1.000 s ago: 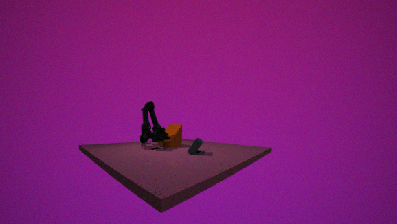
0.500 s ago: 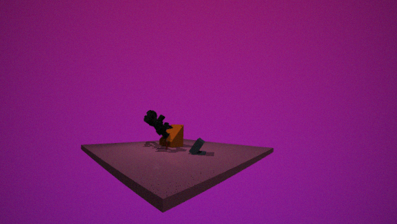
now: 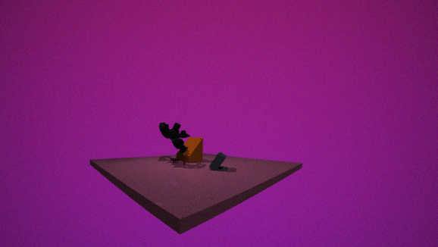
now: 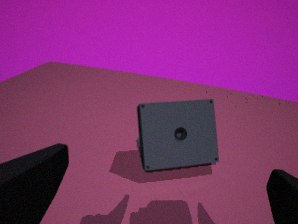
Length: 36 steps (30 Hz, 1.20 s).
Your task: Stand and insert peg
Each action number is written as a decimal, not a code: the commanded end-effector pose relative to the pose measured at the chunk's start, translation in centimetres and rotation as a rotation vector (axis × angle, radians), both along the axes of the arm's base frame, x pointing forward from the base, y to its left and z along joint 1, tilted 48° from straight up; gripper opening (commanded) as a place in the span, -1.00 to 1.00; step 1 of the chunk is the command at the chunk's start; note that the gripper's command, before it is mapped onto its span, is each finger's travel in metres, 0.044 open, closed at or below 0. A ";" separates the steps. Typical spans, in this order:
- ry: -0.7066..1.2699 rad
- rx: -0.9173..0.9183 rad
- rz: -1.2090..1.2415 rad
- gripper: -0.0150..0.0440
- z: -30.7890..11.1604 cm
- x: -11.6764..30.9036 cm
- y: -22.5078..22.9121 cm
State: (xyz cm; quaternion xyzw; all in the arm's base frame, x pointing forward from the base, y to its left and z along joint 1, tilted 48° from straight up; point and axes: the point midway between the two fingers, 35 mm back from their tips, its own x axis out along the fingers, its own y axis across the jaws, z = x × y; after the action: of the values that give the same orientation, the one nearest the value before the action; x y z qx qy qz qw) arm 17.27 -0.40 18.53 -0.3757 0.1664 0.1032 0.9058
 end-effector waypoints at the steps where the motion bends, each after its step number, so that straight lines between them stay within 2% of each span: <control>1: 0.106 0.065 -0.049 1.00 -1.0 0.2 -0.3; 10: 0.354 0.161 -0.190 1.00 -3.2 0.2 -1.2; 19: 0.596 0.178 -0.365 1.00 -5.1 -0.2 -2.2; 27: 0.783 0.111 -0.540 1.00 -6.2 -0.6 -3.2; 36: 0.924 -0.065 -0.737 1.00 -6.5 -0.6 -4.4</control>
State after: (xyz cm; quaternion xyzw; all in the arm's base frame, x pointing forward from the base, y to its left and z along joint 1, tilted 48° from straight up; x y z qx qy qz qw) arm 16.58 -4.29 12.02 -0.2176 0.6371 -0.0358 0.7386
